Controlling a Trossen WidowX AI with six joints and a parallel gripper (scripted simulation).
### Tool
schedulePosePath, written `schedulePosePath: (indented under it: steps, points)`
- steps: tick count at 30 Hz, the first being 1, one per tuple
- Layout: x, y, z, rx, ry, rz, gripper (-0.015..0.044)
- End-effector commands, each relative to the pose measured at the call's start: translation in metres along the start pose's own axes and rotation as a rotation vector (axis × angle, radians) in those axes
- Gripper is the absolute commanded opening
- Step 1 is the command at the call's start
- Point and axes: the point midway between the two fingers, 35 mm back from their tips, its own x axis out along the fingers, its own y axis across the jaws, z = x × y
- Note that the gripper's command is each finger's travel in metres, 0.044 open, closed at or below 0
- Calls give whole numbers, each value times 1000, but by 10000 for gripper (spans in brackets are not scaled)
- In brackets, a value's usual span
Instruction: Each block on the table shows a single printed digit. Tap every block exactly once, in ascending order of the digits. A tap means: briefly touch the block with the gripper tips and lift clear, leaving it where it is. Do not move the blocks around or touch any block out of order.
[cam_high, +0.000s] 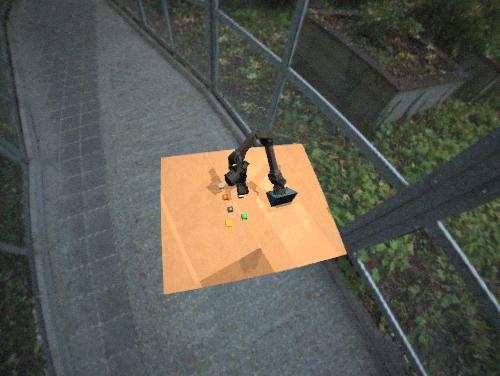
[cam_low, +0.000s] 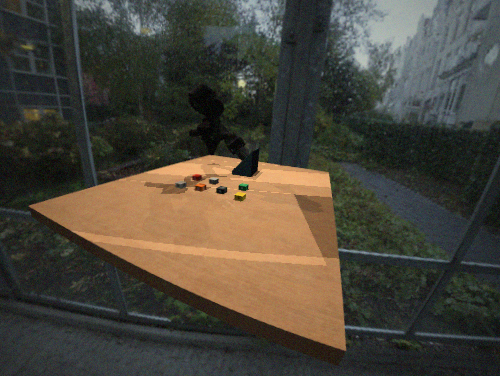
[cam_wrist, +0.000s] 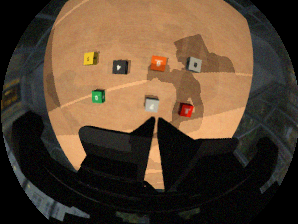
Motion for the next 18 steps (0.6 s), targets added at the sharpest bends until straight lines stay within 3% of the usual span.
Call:
schedulePosePath:
  steps: [1, 5, 11, 18]
  points:
    - [3, 0, -15, 6, 4, 2, 20]
    - [12, 0, -14, 5, 4, 5, 20]
    - [82, -1, -15, 7, 2, 0, 20]
    - [84, -1, -15, 7, 2, -1, 20]
